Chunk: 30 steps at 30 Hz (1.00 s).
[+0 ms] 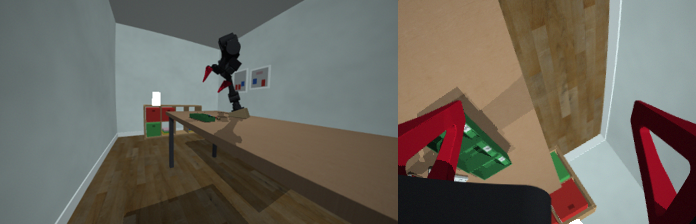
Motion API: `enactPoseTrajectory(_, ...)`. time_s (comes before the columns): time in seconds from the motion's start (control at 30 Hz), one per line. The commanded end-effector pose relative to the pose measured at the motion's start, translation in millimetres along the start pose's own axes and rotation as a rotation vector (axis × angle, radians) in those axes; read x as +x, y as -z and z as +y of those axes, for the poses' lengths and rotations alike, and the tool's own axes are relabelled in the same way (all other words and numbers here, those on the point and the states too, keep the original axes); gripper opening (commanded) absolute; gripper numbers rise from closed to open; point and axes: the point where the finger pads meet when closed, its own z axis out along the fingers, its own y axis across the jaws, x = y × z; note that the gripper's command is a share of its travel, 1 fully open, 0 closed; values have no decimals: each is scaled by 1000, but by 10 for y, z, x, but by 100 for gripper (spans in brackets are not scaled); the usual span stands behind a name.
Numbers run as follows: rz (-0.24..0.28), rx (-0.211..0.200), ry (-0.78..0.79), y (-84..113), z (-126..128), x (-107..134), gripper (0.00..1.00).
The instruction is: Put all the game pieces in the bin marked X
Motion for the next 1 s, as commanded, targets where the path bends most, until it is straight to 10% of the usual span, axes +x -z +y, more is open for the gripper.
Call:
enactPoseTrajectory(0.0, -9, 6, -9, 60, -43, 14, 100)
enactPoseTrajectory(0.53, -9, 6, -9, 60, -43, 14, 100)
enactPoseTrajectory(0.57, 0, 0, 0, 2, -1, 1, 8)
enactPoseTrajectory(0.97, 0, 0, 0, 2, -1, 1, 8)
